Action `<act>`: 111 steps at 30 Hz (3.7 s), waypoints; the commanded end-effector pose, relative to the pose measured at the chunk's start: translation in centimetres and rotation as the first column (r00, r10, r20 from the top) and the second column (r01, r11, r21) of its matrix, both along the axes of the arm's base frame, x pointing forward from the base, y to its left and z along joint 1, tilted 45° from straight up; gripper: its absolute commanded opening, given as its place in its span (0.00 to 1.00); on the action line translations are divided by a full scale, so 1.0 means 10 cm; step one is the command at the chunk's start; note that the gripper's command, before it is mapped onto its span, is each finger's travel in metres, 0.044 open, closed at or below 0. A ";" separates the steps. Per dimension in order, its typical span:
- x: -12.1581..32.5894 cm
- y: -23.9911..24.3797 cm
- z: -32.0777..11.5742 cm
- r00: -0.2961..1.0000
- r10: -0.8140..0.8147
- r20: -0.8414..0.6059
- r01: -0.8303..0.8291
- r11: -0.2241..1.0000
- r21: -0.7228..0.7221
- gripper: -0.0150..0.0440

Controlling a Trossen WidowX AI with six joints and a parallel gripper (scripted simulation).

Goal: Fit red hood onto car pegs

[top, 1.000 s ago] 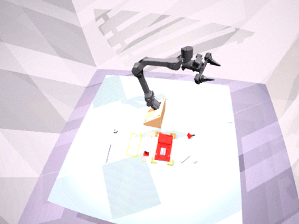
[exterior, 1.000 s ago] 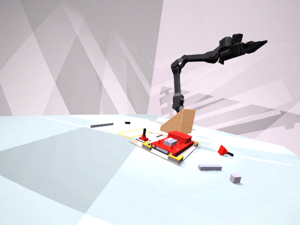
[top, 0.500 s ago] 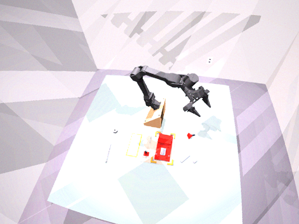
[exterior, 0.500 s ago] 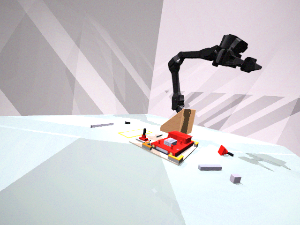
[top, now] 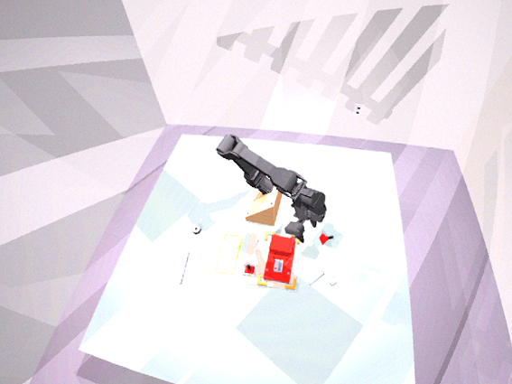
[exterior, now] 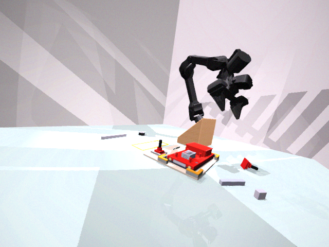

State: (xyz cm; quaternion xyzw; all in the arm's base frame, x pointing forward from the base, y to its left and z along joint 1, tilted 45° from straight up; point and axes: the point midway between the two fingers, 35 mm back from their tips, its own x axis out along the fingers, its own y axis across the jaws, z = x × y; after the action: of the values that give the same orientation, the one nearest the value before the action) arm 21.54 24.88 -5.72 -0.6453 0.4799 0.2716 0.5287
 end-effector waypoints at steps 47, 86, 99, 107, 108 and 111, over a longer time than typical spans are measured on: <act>0.13 -1.48 -0.16 0.923 -0.069 -0.378 -0.102 0.904 -0.415 1.00; 0.12 -1.70 -0.38 0.923 -0.071 -0.377 -0.101 0.903 -0.417 1.00; 0.13 -1.73 -0.40 0.923 -0.070 -0.377 -0.101 0.903 -0.417 1.00; 0.13 -1.76 -0.43 0.923 -0.071 -0.377 -0.101 0.903 -0.417 1.00; 0.13 -1.76 -0.44 0.923 -0.071 -0.377 -0.101 0.903 -0.417 1.00; 0.13 -1.77 -0.45 0.923 -0.071 -0.377 -0.101 0.903 -0.417 1.00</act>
State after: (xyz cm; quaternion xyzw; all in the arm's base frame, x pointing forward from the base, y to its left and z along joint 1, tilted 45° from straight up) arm 22.97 7.49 -10.06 -0.6821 0.6163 0.2846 0.2718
